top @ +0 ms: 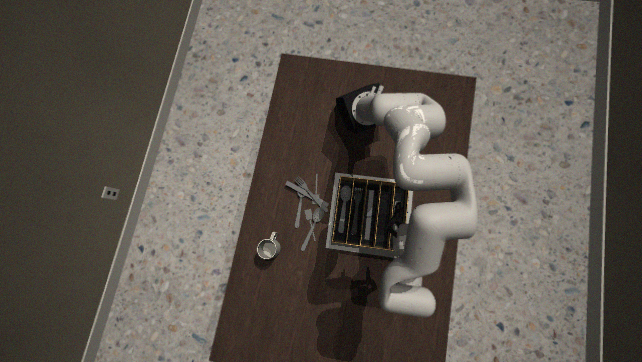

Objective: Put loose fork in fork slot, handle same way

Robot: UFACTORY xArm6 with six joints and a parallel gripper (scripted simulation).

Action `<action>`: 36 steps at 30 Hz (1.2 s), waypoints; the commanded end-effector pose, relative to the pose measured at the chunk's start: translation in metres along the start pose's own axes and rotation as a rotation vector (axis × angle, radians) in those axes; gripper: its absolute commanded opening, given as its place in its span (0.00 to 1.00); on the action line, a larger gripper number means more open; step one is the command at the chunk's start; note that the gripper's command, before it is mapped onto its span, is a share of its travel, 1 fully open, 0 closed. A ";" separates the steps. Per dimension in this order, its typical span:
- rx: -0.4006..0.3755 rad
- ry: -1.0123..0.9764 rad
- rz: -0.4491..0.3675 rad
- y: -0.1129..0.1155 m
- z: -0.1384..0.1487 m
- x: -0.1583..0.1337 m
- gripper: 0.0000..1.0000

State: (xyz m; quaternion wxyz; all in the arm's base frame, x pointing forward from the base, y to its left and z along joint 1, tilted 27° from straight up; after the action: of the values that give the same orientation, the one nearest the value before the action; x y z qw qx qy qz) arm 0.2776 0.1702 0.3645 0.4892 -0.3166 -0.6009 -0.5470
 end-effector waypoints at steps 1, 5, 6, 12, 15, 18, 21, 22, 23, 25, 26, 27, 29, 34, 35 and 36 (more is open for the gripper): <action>0.000 0.001 -0.003 0.000 0.000 0.001 1.00; -0.007 -0.005 -0.005 0.000 -0.001 0.000 1.00; -0.015 -0.013 -0.008 0.000 -0.003 -0.001 1.00; -0.192 -0.170 -0.059 -0.005 -0.039 -0.025 1.00; -0.349 -0.310 -0.107 -0.014 -0.075 -0.048 1.00; -0.430 -0.382 -0.132 -0.017 -0.089 -0.057 1.00; -0.582 -0.517 -0.178 -0.026 -0.119 -0.076 1.00; -0.596 -0.528 -0.184 -0.026 -0.119 -0.076 1.00; -0.646 -0.574 -0.196 -0.030 -0.134 -0.087 1.00; -0.731 -0.649 -0.223 -0.035 -0.149 -0.096 1.00; -0.759 -0.673 -0.233 -0.036 -0.150 -0.096 1.00; -0.814 -0.723 -0.249 -0.040 -0.164 -0.106 1.00; -0.897 -0.796 -0.274 -0.045 -0.178 -0.116 1.00; -1.081 -0.959 -0.332 -0.057 -0.205 -0.135 1.00; -1.081 -0.959 -0.332 -0.057 -0.205 -0.135 1.00; -1.081 -0.959 -0.332 -0.057 -0.205 -0.135 1.00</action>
State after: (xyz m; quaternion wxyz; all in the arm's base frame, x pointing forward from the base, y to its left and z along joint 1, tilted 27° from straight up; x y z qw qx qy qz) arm 0.3158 -0.0082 0.2152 -0.0843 -0.6163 -0.4586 -0.6346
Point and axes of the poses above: the point where the finger pads meet when closed, its own y axis back along the fingers, its own z axis across the jaws, x = y × z, the point moved 4 cm from there along y, back along the fingers, and after that the axes turned 8 degrees about y, right-handed, at the moved point
